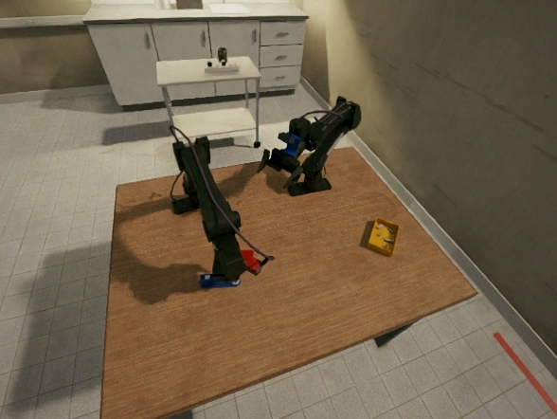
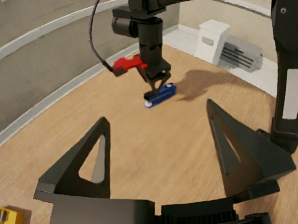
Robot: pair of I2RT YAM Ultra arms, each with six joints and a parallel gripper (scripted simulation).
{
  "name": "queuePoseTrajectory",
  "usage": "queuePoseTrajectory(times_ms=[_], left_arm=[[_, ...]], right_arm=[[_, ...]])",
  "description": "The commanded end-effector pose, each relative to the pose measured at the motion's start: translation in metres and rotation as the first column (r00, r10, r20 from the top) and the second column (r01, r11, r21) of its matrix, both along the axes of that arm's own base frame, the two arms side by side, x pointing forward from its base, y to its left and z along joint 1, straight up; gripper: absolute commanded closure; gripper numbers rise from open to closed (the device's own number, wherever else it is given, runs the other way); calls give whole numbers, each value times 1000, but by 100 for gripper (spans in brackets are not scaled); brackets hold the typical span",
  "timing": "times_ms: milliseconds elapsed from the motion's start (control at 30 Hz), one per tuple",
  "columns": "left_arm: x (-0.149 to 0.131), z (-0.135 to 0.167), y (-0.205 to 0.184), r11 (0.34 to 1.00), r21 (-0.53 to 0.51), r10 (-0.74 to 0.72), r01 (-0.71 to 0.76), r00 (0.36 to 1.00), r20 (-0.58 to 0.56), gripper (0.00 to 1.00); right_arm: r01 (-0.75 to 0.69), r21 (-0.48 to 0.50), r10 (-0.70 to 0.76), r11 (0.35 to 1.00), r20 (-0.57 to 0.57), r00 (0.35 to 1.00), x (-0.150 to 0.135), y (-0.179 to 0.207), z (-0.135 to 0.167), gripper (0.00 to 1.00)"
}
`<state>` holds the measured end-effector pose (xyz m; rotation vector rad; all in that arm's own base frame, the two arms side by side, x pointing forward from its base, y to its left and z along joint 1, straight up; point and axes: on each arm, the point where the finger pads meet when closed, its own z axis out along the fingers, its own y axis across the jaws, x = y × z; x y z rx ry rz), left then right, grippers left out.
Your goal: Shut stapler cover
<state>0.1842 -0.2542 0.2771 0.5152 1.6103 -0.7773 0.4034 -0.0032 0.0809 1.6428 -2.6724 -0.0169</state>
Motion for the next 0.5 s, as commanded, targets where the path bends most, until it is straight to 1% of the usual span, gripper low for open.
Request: queuePoseTrajectory(times_ms=[0, 33, 67, 233, 367, 433, 467], left_arm=[[18, 21, 6, 999, 9, 35, -35, 999, 35, 0], [27, 26, 11, 998, 15, 62, -62, 997, 41, 0], [38, 31, 17, 995, 20, 94, -95, 994, 49, 0], [88, 56, 54, 966, 38, 250, -254, 965, 81, 0], [120, 73, 87, 930, 55, 356, -363, 928, 105, 0], [120, 73, 87, 930, 55, 356, -363, 928, 105, 0], [128, 77, 96, 919, 61, 381, -389, 918, 112, 0]], right_arm=[[153, 46, -157, 987, 129, 979, 11, -2, 19, 21], [193, 59, -200, 979, 145, 969, 8, -4, 22, 9], [230, 70, -238, 971, 157, 958, 4, -5, 24, 0], [383, 122, -401, 915, 204, 893, -15, -13, 32, 0], [498, 156, -521, 853, 245, 817, -26, -21, 38, 0], [498, 156, -521, 853, 245, 817, -26, -21, 38, 0], [523, 171, -550, 835, 254, 796, -28, -20, 39, 0]])
